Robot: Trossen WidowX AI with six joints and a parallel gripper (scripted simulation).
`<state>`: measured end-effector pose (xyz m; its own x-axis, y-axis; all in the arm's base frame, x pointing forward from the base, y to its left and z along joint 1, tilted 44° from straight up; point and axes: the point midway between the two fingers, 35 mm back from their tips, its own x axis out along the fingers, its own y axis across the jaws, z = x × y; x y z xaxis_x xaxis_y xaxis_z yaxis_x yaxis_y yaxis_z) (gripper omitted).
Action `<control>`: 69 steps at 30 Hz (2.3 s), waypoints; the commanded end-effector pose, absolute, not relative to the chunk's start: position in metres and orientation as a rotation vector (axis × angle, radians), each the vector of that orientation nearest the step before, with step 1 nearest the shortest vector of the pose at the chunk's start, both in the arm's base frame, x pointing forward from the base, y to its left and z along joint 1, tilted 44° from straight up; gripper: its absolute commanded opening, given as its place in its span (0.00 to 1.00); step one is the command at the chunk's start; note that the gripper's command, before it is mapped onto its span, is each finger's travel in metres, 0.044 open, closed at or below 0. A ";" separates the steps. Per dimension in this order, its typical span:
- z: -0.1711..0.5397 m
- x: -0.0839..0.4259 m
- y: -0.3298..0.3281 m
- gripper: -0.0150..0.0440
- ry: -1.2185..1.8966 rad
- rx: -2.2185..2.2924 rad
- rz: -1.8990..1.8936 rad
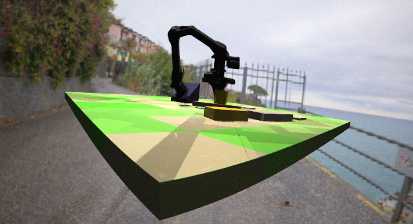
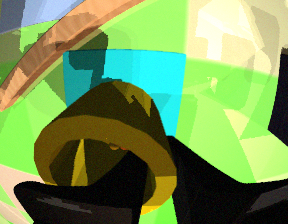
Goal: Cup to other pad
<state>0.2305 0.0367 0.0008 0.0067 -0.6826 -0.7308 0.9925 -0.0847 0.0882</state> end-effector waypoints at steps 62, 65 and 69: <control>0.024 0.232 0.060 0.50 0.550 0.731 -1.515; 0.027 0.232 0.063 0.50 0.550 0.730 -1.514; 0.030 0.233 0.065 0.50 0.549 0.729 -1.514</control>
<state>0.2328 0.0632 0.0282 0.0121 -0.6894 -0.7243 0.9934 -0.0743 0.0872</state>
